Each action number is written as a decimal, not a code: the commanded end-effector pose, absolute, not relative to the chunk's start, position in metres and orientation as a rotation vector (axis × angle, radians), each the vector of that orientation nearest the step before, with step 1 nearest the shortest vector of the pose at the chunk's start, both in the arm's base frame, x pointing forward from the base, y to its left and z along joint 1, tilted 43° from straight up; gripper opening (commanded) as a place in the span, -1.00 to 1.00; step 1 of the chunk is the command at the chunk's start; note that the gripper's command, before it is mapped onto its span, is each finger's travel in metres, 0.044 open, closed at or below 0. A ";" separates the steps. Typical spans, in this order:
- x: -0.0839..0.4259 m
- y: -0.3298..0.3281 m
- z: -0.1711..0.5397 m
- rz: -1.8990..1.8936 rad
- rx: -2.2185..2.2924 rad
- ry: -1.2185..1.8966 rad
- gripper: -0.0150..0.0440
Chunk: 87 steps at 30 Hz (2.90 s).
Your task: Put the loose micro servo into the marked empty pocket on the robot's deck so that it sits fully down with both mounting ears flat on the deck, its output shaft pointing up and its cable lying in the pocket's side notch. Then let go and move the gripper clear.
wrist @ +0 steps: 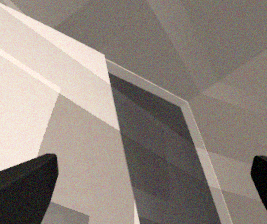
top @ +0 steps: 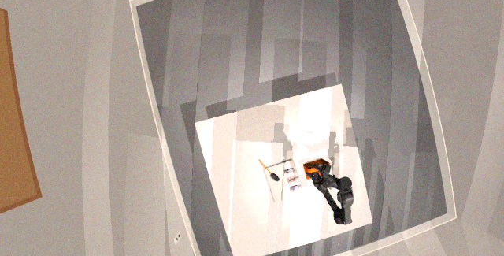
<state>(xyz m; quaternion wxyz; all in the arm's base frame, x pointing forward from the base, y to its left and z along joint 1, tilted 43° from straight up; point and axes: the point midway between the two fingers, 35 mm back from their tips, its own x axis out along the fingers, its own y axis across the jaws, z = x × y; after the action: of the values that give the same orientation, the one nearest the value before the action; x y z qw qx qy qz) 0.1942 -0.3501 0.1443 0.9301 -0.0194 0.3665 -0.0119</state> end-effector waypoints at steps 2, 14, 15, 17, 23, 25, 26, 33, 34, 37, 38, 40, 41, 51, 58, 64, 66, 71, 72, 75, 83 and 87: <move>0.217 -0.335 0.133 0.093 -0.109 0.774 1.00; 0.258 -0.298 0.110 0.371 -0.298 0.796 1.00; 0.261 -0.294 0.108 0.396 -0.312 0.798 1.00; 0.268 -0.287 0.104 0.448 -0.351 0.795 1.00; 0.286 -0.263 0.092 0.611 -0.465 0.783 1.00; 0.291 -0.255 0.089 0.667 -0.504 0.774 1.00; 0.294 -0.251 0.087 0.695 -0.524 0.768 1.00; 0.310 -0.221 0.074 0.892 -0.658 0.718 1.00; 0.312 -0.217 0.073 0.920 -0.677 0.708 1.00; 0.318 -0.203 0.067 1.005 -0.730 0.678 1.00; 0.320 -0.199 0.066 1.033 -0.748 0.666 1.00; 0.324 -0.190 0.063 1.090 -0.785 0.642 1.00; 0.325 -0.185 0.061 1.119 -0.803 0.629 1.00; 0.338 -0.140 0.047 1.395 -0.967 0.472 1.00; 0.344 -0.109 0.037 1.579 -1.066 0.335 1.00; 0.347 -0.084 0.029 1.730 -1.138 0.199 1.00; 0.348 -0.075 0.027 1.781 -1.160 0.148 1.00; 0.349 -0.058 0.024 1.866 -1.195 0.053 1.00; 0.349 -0.058 0.024 1.866 -1.195 0.053 1.00; 0.350 -0.058 0.024 1.866 -1.195 0.053 1.00; 0.347 -0.043 0.008 1.866 -1.195 0.053 1.00; 0.347 -0.040 0.005 1.866 -1.195 0.052 1.00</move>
<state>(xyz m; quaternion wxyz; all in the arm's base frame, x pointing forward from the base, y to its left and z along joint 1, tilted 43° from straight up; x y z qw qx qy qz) 0.3474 -0.0443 0.0088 0.4441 -0.4836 0.0202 0.7540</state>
